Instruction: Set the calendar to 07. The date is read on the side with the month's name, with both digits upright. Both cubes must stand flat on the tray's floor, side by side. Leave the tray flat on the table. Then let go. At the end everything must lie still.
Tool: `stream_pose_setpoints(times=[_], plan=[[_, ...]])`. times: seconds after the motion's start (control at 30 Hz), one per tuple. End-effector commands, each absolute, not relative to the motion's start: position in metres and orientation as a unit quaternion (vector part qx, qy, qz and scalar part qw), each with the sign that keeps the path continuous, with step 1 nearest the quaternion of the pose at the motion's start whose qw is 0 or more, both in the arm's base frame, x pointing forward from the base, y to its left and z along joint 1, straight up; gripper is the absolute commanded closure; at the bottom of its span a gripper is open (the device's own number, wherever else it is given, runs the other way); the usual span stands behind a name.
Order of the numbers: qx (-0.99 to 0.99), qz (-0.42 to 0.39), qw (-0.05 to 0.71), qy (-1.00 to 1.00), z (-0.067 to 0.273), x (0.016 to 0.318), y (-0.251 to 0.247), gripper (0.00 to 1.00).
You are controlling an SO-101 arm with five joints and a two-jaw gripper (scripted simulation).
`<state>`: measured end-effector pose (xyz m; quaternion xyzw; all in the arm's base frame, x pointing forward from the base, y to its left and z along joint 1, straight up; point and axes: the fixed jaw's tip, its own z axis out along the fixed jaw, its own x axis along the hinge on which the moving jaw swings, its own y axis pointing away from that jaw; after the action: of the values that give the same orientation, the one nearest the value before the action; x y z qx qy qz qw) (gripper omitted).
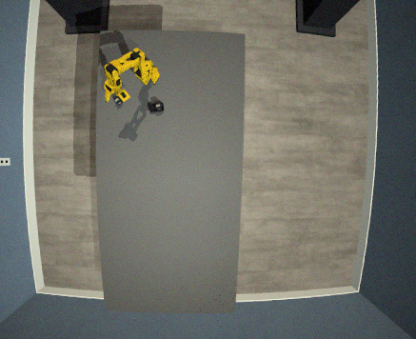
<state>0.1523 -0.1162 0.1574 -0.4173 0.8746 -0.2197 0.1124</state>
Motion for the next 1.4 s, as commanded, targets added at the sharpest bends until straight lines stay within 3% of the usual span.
stream_pose_setpoints(times=[0.0, 0.37, 0.77, 1.37], plan=[[-0.459, -0.231, 0.146, 0.846, 0.163, 0.166, -0.092, 0.65], [-0.577, -0.195, 0.192, 0.77, 0.155, 0.178, -0.026, 0.65], [-0.693, -0.145, 0.232, 0.667, 0.145, 0.164, 0.042, 0.65], [-0.729, -0.126, 0.243, 0.628, 0.141, 0.153, 0.063, 0.65]])
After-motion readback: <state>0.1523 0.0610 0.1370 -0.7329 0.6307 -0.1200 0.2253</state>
